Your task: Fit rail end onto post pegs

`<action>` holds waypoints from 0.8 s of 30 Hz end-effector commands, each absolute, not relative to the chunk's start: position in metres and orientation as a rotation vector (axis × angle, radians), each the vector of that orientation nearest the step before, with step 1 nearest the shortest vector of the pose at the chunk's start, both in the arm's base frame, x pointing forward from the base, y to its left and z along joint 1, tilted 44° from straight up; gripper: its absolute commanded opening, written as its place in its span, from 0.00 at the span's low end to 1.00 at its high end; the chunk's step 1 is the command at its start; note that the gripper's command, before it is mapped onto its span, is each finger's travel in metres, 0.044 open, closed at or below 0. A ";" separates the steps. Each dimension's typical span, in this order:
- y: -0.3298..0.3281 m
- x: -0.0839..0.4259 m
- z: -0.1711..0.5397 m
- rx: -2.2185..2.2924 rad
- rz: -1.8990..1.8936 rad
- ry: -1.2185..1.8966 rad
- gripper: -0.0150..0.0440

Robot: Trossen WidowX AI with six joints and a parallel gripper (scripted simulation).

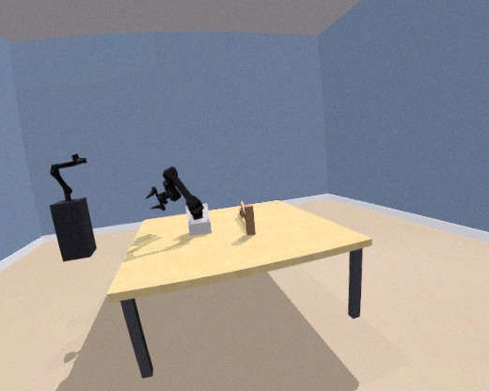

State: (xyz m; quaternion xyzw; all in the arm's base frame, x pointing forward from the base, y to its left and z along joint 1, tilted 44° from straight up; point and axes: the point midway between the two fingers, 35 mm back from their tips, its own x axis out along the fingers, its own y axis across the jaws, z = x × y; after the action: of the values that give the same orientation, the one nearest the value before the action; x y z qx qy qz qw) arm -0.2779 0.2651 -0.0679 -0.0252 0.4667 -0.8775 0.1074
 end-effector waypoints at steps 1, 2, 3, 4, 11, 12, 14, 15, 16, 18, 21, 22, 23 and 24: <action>0.268 -0.277 -0.068 -0.064 -2.592 1.373 0.98; 0.275 -0.274 -0.068 -0.033 -2.621 1.371 1.00; 0.288 -0.268 -0.069 0.020 -2.667 1.366 1.00; 0.303 -0.260 -0.070 0.084 -2.723 1.359 1.00; 0.393 -0.181 -0.076 0.578 -3.080 1.238 1.00; 0.403 -0.167 -0.076 0.643 -3.126 1.209 1.00; 0.420 -0.139 -0.077 0.779 -3.211 1.146 1.00; 0.427 -0.125 -0.077 0.848 -3.252 1.112 1.00; 0.433 -0.112 -0.077 0.910 -3.286 1.079 1.00; 0.441 -0.092 -0.078 1.001 -3.333 1.029 1.00; 0.449 -0.057 -0.080 1.146 -3.391 0.956 1.00; 0.451 -0.043 -0.079 1.179 -3.409 0.941 1.00; 0.452 -0.031 -0.079 1.218 -3.426 0.920 1.00; 0.453 -0.020 -0.080 1.269 -3.442 0.889 1.00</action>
State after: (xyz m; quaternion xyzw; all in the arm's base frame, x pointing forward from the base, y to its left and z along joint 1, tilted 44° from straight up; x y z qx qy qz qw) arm -0.0478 0.4498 -0.0785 0.2987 0.2435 -0.8778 -0.2845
